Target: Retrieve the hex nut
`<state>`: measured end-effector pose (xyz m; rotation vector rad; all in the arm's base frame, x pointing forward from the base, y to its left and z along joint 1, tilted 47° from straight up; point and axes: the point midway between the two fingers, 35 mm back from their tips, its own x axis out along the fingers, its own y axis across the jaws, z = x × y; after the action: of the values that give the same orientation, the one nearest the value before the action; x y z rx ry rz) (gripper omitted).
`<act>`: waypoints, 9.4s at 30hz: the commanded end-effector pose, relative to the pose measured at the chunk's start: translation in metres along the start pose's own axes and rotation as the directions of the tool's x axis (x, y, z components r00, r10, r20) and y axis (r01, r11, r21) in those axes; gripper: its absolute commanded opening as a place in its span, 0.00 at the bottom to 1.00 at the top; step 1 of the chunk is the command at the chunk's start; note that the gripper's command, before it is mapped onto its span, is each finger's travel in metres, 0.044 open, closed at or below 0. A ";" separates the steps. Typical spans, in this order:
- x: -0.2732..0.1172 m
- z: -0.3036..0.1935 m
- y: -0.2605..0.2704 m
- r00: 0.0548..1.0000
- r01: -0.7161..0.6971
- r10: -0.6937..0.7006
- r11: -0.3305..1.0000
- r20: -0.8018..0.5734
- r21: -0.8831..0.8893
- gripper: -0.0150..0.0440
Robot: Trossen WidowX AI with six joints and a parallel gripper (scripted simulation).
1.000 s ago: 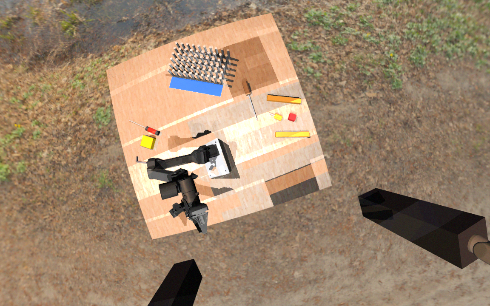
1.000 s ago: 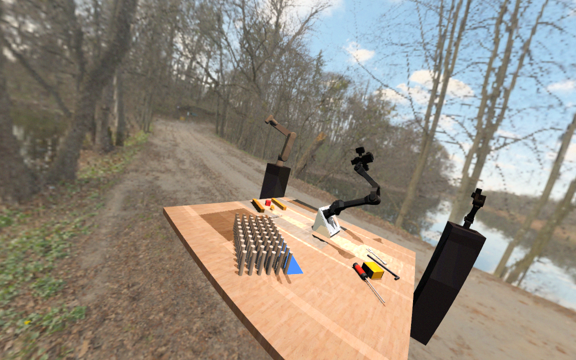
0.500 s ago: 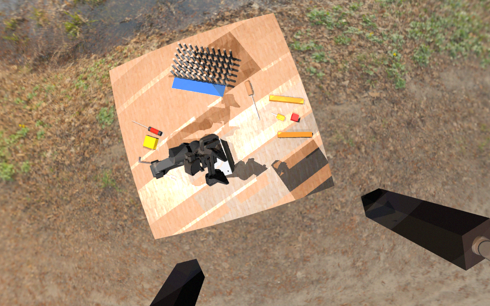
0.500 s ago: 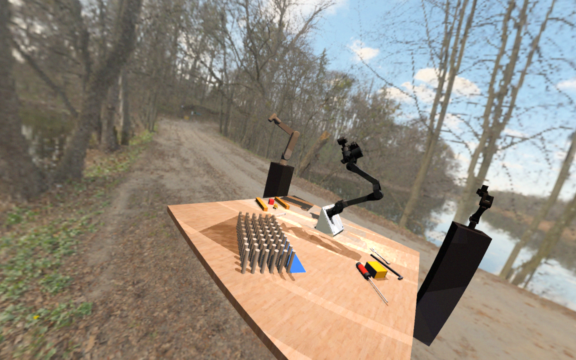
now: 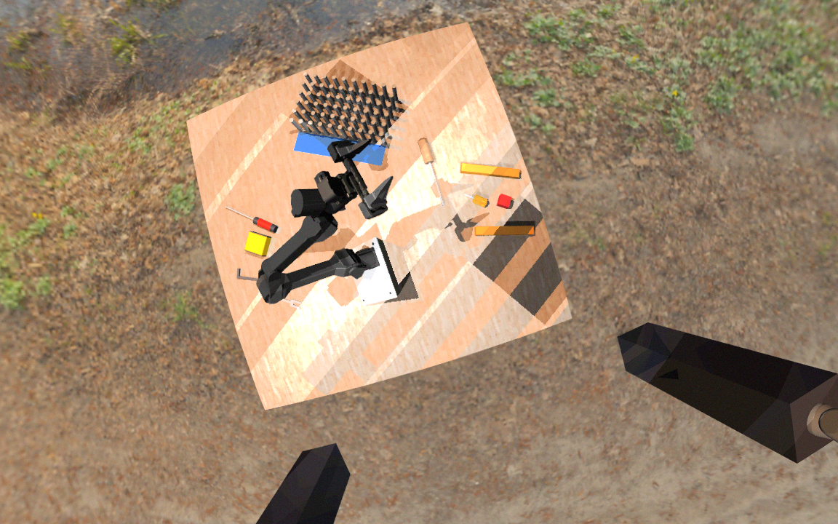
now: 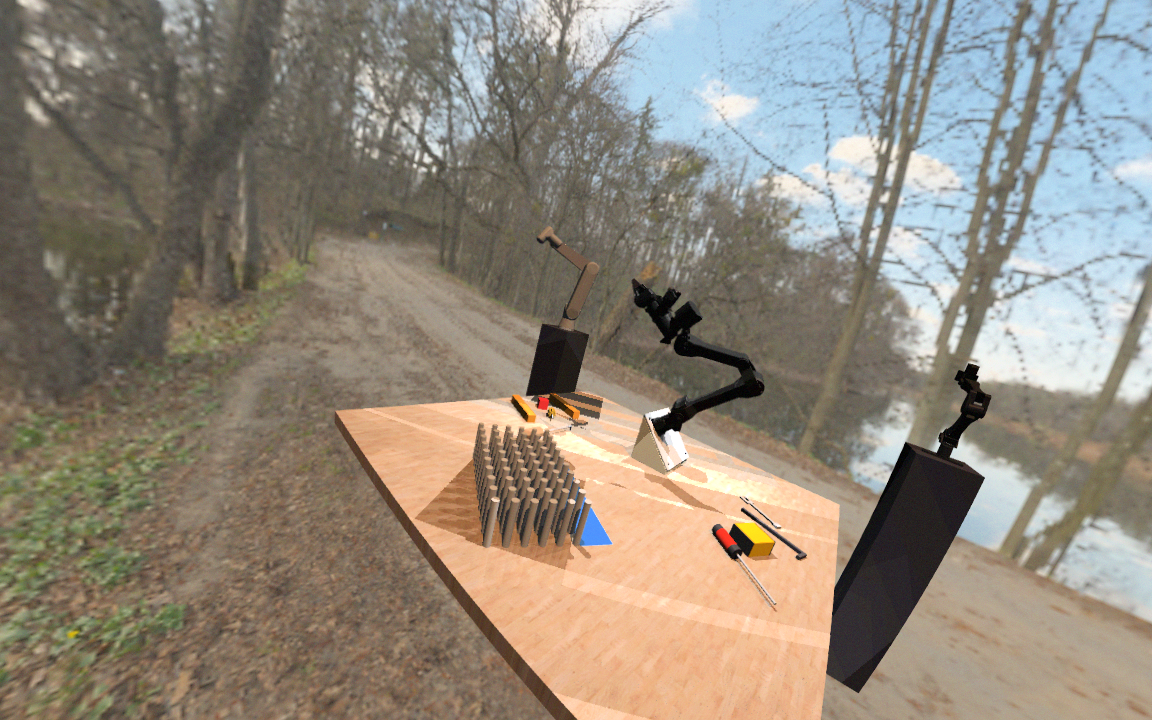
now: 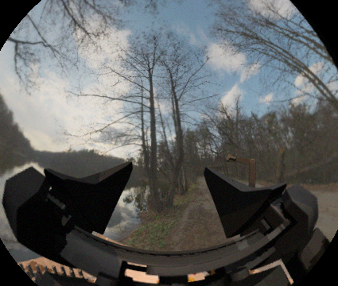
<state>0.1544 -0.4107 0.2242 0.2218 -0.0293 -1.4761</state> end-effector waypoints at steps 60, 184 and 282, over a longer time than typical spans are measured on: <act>-0.343 -0.266 0.237 0.018 -0.945 0.750 0.229 -0.661 0.234 1.00; -0.170 -0.528 0.114 -0.412 0.901 -0.082 -0.182 -0.908 -0.393 0.73; -0.207 -0.530 0.086 -0.420 0.898 -0.086 -0.181 -0.903 -0.401 0.25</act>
<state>0.3019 -0.1358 -0.2501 2.4734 0.6636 -2.4561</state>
